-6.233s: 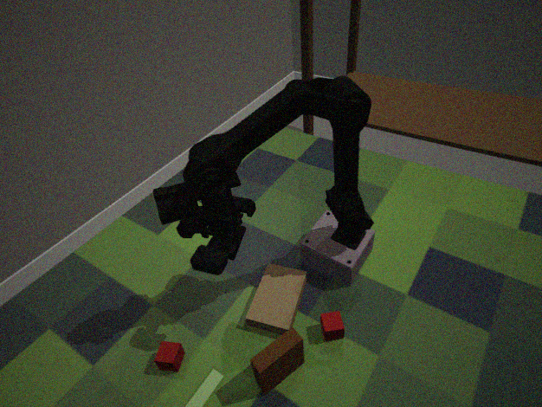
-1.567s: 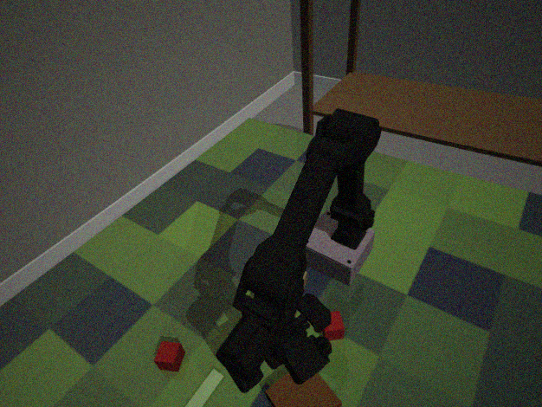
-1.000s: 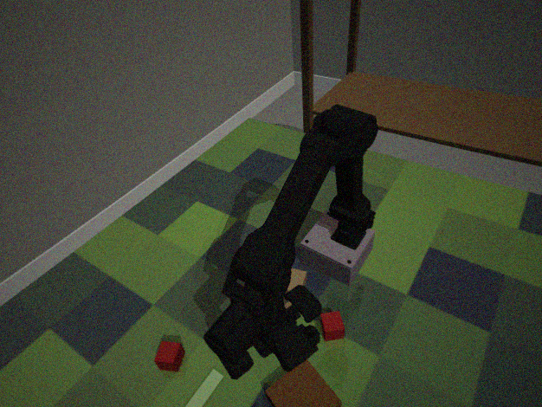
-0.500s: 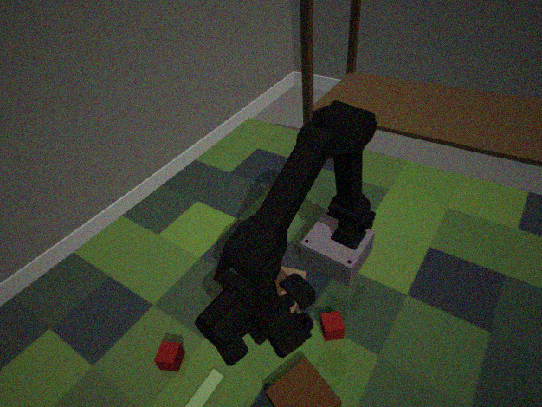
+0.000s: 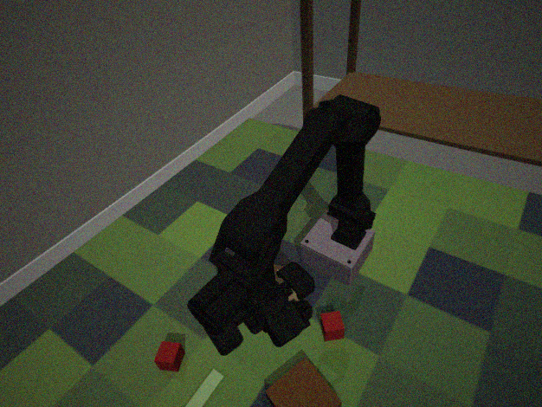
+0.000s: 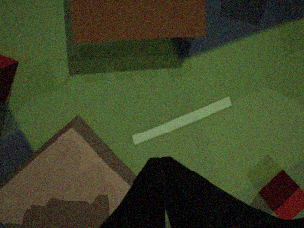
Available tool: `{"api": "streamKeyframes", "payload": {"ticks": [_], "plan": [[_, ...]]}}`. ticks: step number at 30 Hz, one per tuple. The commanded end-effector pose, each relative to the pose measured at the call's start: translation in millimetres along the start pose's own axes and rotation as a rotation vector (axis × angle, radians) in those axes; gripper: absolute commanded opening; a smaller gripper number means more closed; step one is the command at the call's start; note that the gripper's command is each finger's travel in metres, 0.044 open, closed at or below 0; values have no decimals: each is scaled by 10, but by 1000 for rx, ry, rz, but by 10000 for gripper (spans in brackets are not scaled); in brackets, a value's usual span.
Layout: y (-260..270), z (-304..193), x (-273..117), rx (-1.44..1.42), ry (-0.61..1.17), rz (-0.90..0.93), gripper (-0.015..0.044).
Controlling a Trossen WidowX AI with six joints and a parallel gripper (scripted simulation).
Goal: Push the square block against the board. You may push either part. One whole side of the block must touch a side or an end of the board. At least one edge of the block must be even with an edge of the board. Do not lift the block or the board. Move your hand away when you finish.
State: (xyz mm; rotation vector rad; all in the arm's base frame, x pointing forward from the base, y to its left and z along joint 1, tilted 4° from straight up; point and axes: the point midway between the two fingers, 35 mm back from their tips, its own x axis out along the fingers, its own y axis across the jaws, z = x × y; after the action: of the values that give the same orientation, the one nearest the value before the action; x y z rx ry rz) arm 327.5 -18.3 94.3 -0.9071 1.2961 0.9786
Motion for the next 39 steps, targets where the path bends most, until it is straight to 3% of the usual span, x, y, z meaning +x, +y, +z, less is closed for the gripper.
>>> {"api": "streamKeyframes", "payload": {"ticks": [1,21,32,39], "plan": [[2,-1,-3,-6,0,1,0],[-2,24,8,0,0,0,0],[330,1625,598,-6,-16,4,0],[382,1723,639,-6,-17,5,0]]}}
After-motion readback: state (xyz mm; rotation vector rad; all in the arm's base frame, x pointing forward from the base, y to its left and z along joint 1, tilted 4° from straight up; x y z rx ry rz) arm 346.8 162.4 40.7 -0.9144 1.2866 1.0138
